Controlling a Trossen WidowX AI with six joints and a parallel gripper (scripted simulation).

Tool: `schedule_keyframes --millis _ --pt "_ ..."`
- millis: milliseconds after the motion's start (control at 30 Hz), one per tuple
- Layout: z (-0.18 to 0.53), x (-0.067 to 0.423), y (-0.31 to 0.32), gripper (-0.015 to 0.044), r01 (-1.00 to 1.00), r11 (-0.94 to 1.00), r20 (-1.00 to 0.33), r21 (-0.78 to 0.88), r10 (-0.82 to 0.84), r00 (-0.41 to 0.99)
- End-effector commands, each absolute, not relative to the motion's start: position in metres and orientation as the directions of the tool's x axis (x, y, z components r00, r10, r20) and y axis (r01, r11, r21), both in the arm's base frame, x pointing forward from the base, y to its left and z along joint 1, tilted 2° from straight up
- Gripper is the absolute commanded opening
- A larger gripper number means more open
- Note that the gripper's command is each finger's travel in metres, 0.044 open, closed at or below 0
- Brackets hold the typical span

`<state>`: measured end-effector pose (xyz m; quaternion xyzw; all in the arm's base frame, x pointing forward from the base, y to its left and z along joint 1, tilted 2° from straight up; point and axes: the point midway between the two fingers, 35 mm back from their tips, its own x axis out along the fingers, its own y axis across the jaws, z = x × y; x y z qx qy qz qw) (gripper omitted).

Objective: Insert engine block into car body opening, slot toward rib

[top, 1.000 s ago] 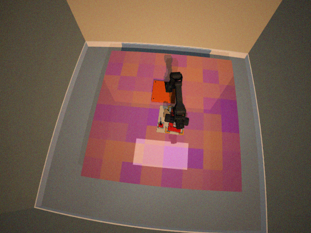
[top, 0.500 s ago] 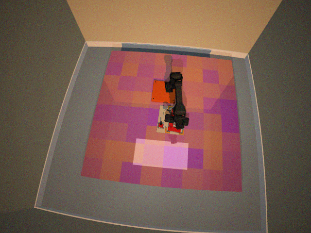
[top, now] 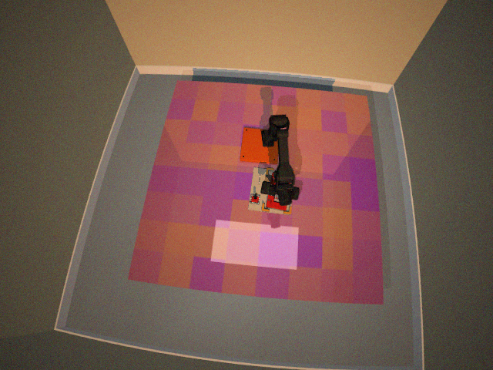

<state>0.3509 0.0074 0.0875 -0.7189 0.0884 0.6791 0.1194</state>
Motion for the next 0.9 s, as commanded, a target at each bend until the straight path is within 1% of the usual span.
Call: schedule_keyframes --millis 0,867 --pt "0.0852 0.3503 0.0076 0.0159 -0.295 -0.954 -0.998 -0.052 0.036 0.059" --pt "0.0801 0.3506 0.0078 0.0159 -0.295 -0.954 -0.998 -0.052 0.036 0.059"
